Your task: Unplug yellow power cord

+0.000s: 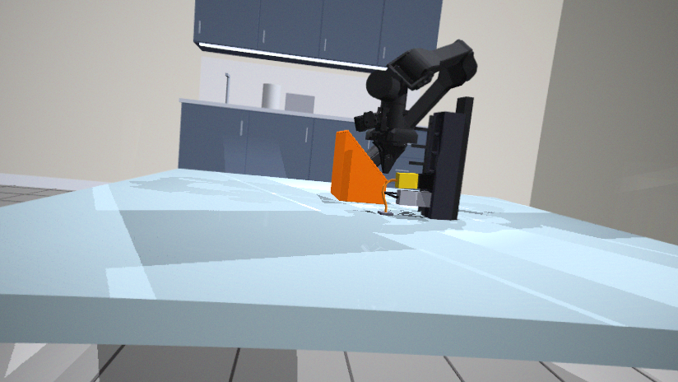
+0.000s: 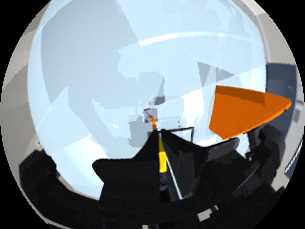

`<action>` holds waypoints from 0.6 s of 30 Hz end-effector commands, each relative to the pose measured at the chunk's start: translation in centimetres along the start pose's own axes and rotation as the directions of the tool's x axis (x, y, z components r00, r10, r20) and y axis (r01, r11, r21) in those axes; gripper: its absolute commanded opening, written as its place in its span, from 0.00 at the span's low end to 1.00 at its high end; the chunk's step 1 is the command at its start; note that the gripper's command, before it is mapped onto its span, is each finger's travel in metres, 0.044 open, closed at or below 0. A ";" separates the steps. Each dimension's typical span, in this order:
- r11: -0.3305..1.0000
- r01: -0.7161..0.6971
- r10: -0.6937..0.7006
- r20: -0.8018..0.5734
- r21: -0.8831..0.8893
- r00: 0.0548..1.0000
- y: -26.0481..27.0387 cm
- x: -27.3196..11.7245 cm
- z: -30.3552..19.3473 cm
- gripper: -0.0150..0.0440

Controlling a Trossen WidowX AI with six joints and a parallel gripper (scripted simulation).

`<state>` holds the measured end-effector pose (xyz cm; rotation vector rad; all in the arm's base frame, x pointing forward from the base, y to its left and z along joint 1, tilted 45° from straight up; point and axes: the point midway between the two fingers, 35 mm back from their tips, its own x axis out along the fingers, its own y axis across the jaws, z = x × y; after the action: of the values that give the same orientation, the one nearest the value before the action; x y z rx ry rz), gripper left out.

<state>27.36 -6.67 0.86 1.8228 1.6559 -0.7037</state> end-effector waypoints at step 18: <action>1.000 -0.009 0.009 0.001 -0.005 1.000 0.1 -0.7 -0.6 0.53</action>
<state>27.37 -6.26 1.38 1.8094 1.6632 -0.6965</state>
